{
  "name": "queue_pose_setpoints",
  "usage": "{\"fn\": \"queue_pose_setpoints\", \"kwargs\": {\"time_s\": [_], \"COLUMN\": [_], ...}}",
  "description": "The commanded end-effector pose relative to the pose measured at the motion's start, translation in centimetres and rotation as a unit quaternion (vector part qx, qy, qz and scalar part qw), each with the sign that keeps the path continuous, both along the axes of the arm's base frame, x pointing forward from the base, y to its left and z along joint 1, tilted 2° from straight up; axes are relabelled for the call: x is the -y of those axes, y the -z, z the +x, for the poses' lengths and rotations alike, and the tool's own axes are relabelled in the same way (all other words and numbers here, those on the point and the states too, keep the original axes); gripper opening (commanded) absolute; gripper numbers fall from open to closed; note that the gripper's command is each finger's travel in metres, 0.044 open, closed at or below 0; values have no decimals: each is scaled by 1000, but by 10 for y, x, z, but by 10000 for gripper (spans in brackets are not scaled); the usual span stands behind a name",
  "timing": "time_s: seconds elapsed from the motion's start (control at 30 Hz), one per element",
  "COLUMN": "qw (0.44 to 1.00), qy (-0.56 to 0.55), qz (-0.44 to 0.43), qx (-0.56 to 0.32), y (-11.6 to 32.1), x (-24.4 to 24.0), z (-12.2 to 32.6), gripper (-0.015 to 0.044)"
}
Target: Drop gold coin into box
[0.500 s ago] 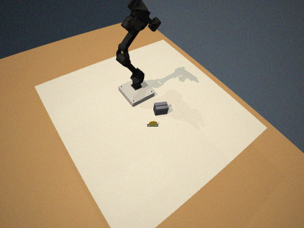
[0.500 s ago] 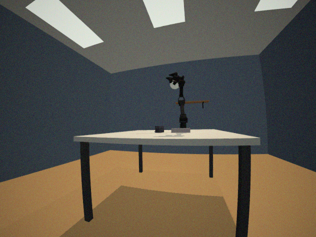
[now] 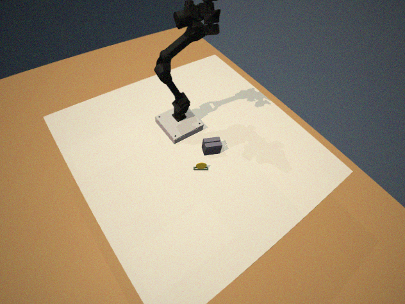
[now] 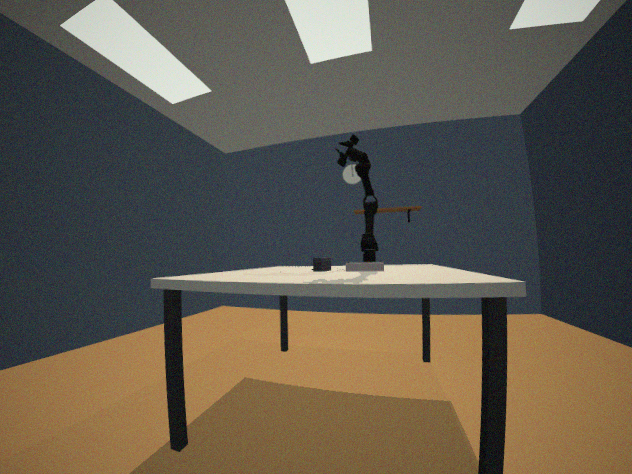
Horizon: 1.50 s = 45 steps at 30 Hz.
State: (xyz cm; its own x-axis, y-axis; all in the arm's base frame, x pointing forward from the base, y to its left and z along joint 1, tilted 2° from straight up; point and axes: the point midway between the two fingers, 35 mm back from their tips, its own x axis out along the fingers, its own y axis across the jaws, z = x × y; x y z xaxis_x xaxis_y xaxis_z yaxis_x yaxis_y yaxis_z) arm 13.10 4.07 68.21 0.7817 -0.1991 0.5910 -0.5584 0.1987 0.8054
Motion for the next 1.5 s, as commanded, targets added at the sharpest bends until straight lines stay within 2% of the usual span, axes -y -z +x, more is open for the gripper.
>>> {"fn": "queue_pose_setpoints", "kwargs": {"time_s": [0.0, 0.13, 0.3, 0.47, 0.67, 0.9, 1.1, 1.27, 1.47], "qw": [989, 956, 884, 785, 647, 471, 326, 222, 131], "qy": [71, 138, 207, 250, 264, 221, 134, 33, -114], "qz": [-128, -257, -417, -562, -702, -826, -893, -919, -914], "qx": [-1, -12, -40, -79, -139, -216, -279, -325, -368], "y": [0, 7, 29, 67, 128, 218, 305, 377, 455], "x": [-39, -75, -115, -141, -145, -115, -66, -14, 49], "z": [14, 37, 81, 136, 205, 275, 313, 321, 302], "gripper": [161, 161, 161, 161, 161, 161, 161, 161, 161]}}
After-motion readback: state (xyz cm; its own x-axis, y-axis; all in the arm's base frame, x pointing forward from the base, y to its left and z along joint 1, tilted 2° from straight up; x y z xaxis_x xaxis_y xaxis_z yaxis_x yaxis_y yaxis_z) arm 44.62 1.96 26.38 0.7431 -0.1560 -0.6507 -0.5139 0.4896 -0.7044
